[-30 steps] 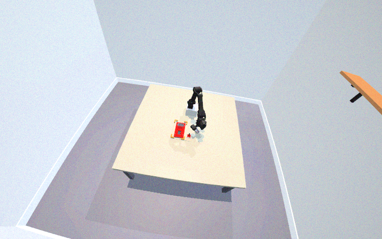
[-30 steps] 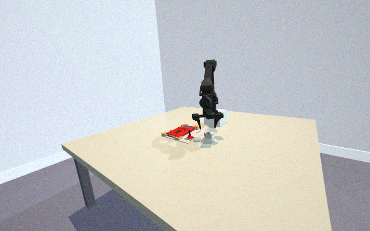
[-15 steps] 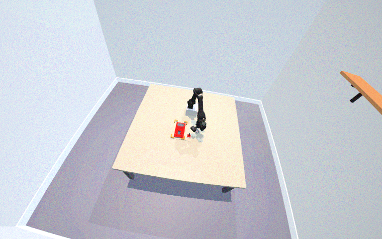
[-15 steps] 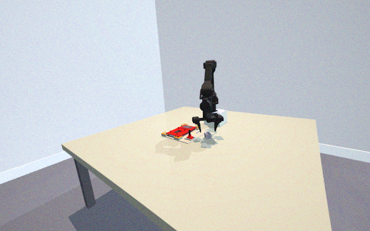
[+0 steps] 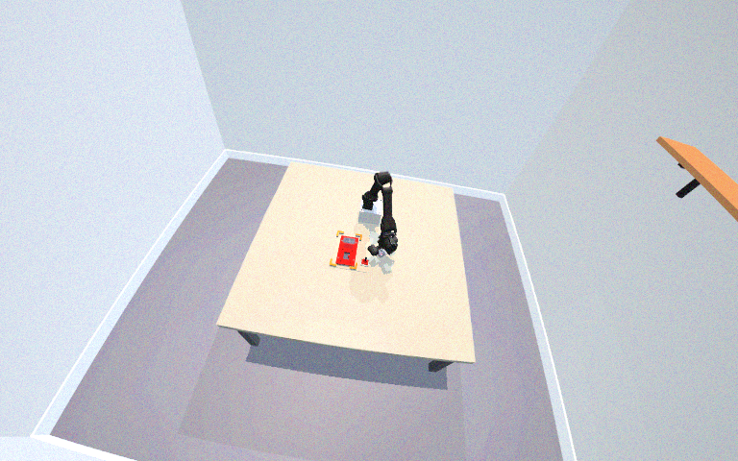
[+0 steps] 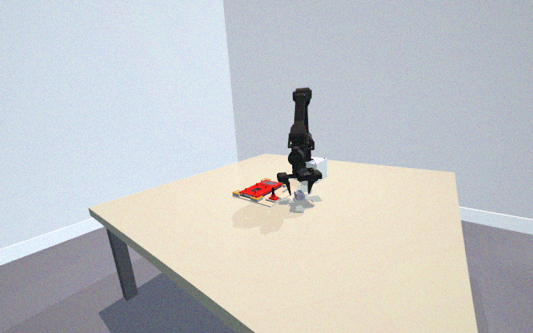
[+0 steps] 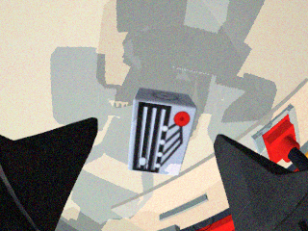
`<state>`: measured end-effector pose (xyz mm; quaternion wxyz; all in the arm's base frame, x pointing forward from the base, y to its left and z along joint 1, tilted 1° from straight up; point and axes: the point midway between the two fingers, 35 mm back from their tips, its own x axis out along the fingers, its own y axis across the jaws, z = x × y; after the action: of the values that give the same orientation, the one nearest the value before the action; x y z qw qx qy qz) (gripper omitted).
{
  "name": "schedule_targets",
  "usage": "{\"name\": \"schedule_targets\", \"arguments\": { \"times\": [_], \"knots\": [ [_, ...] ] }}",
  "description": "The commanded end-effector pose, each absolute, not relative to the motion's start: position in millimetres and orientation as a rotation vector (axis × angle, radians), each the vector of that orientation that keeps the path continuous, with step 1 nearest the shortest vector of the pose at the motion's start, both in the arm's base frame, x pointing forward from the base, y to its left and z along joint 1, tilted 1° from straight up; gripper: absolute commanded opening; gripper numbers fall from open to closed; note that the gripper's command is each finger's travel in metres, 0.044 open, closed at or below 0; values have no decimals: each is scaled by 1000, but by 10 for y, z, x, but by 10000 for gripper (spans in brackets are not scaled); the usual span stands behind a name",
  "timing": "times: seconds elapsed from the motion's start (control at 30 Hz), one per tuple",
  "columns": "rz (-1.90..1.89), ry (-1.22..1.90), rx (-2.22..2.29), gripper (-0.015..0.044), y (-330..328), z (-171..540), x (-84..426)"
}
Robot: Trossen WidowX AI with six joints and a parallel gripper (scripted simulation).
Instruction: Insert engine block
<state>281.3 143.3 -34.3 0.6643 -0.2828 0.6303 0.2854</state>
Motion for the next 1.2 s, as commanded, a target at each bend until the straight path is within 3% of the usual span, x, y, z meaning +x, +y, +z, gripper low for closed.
{"name": "schedule_targets", "arguments": {
  "times": [0.0,0.2,0.43,0.57,1.17],
  "knots": [
    [643,1424,-647,309,1421,-358,2808],
    [643,1424,-647,151,1421,-358,2808],
    [643,1424,-647,105,1421,-358,2808],
    [643,1424,-647,0,1425,-314,2816],
    [643,1422,-647,0,1445,227,2851]
  ]
}}
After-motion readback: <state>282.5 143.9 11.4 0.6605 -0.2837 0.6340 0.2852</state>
